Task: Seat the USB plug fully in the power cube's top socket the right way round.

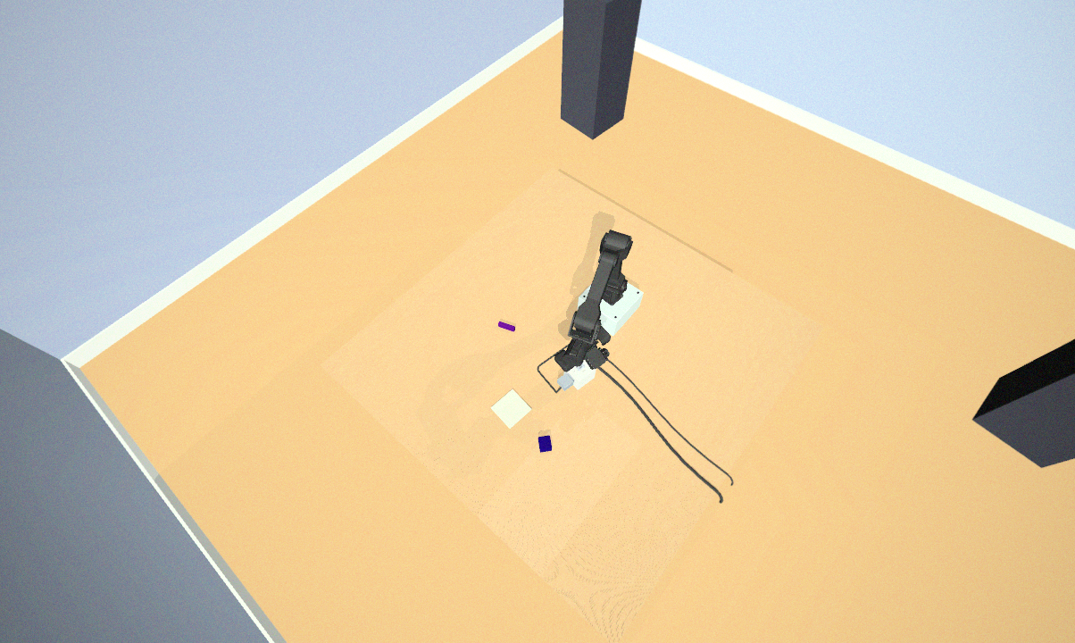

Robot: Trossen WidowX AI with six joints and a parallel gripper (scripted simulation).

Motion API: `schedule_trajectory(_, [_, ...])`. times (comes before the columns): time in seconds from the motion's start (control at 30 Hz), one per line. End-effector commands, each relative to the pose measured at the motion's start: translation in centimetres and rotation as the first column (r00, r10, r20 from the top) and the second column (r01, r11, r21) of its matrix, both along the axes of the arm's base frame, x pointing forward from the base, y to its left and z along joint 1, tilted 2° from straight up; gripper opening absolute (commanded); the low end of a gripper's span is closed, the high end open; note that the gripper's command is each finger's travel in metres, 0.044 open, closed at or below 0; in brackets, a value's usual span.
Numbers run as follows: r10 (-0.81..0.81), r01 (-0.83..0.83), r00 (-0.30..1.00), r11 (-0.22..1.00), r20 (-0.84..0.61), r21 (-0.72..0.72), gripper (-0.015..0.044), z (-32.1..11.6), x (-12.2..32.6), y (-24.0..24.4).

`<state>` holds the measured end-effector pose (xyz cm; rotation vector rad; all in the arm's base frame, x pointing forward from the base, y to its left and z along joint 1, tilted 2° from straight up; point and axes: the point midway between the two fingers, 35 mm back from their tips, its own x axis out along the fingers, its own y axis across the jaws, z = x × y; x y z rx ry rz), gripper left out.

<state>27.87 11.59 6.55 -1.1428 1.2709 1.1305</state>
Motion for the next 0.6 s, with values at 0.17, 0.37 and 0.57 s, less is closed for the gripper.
schedule_trajectory(0.17, [-0.001,0.001,1.000,1.000,0.012,0.003,0.0000,0.85,0.31,0.12])
schedule_trajectory(0.37, [0.000,0.000,1.000,1.000,0.010,0.003,0.0000,0.78,0.26,0.10])
schedule_trajectory(0.57, [-0.087,0.087,0.996,0.996,0.006,0.002,0.0000,0.61,0.12,0.05])
